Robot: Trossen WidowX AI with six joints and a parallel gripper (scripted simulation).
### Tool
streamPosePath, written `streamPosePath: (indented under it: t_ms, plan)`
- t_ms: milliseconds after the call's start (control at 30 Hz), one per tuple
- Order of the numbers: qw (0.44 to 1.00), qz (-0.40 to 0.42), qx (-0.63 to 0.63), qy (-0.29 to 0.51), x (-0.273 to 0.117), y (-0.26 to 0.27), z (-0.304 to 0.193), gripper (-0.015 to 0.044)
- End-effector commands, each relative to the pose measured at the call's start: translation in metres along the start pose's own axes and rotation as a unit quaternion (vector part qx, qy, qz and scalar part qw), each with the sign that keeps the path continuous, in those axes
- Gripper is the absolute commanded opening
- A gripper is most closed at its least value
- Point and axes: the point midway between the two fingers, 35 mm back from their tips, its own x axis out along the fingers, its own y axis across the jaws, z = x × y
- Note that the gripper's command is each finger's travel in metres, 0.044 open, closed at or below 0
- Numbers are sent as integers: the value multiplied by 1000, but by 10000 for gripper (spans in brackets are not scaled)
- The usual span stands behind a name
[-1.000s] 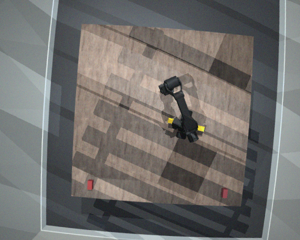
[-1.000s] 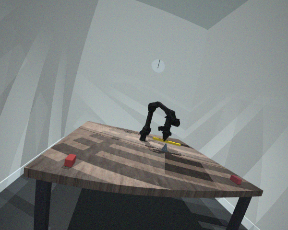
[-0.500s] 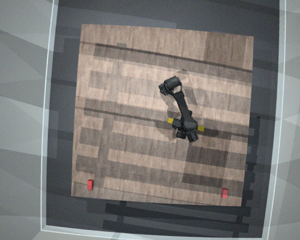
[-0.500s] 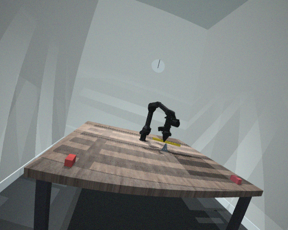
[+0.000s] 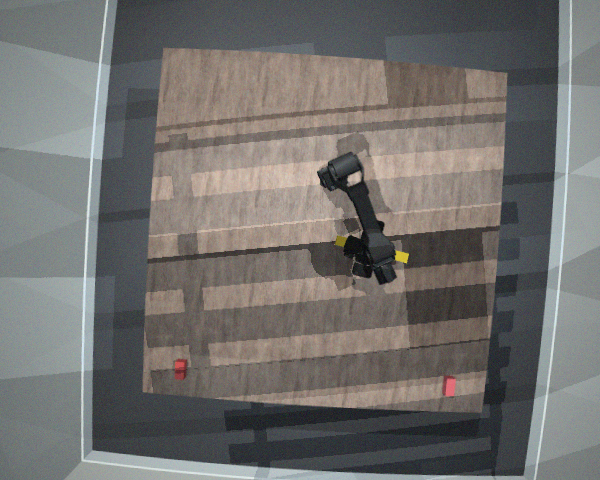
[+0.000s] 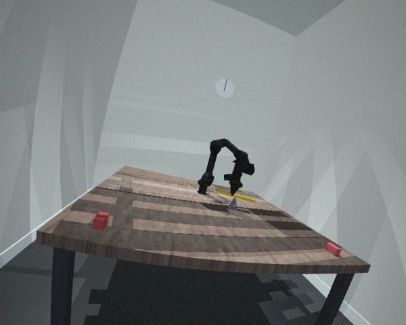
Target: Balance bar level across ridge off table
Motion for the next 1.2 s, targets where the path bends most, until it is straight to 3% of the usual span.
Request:
streamPosePath:
  t_ms: [0,1167]
  plan:
    - [1000,0,2,2,0,0,-1,0]
    - [1000,0,2,2,3,0,-1,0]
